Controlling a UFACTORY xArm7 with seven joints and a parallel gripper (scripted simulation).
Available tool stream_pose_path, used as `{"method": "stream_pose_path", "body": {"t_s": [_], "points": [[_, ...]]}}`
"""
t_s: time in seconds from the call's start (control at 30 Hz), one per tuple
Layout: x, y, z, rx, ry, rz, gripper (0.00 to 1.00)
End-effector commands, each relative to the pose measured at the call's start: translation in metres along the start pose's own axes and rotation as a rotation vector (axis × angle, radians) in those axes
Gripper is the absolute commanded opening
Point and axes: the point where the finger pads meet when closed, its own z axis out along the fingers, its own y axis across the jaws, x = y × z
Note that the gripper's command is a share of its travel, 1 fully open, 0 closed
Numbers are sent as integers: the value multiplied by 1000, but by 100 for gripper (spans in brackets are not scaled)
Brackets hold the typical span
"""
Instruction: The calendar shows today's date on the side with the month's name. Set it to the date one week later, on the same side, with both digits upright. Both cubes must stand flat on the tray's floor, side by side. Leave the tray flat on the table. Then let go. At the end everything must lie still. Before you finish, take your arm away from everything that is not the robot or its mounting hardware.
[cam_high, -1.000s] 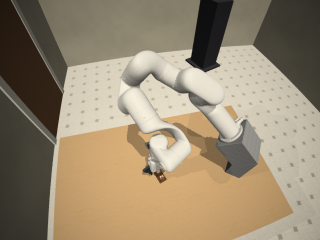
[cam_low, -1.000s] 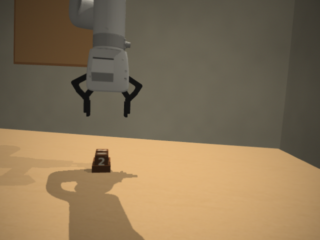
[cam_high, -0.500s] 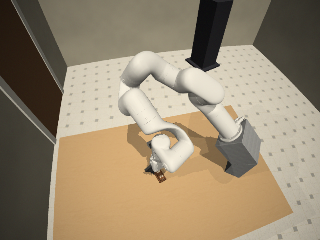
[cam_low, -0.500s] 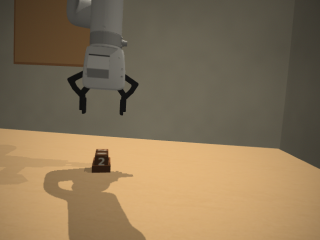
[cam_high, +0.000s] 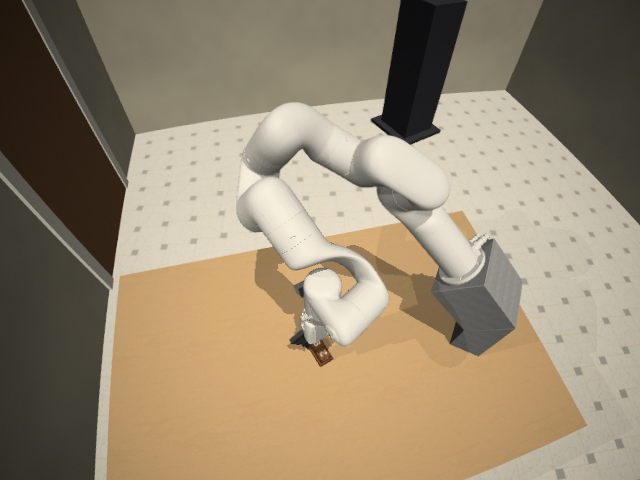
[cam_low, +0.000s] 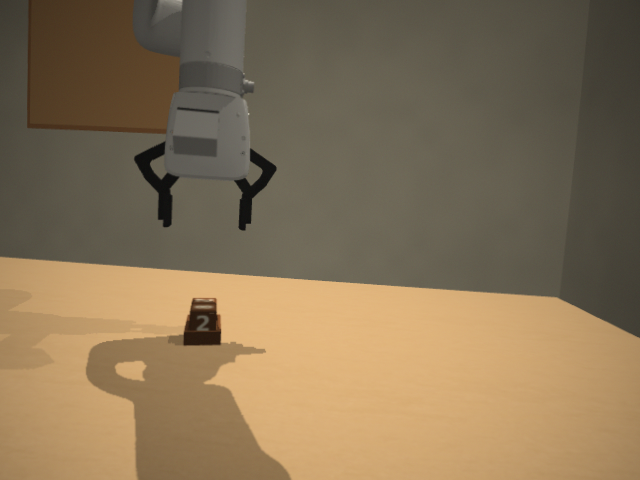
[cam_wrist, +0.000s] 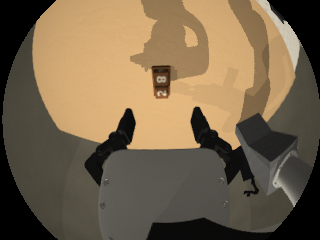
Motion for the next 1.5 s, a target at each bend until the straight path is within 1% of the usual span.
{"method": "stream_pose_path", "body": {"t_s": [0.0,0.07,0.2,0.23,0.47,0.5,0.53,0.63,0.73,0.8,1.0,1.1,1.23,1.3,1.47], "points": [[-10,12,4,-8,4,-59,100],[-28,39,12,-22,12,-182,100],[-32,45,13,-24,13,-208,100],[-44,67,17,-28,17,-309,100],[-67,110,21,-21,15,-518,100],[-67,111,21,-21,15,-521,100],[-72,123,21,-16,13,-581,100],[-80,142,21,-5,7,-671,100],[-80,143,21,-5,6,-678,100],[-84,156,20,4,0,-739,100],[-84,156,23,4,-1,-742,100],[-85,156,31,4,-1,-742,100],[-85,156,48,4,-1,-742,100],[-85,156,48,4,-1,-742,100],[-85,156,70,4,-1,-742,100]]}}
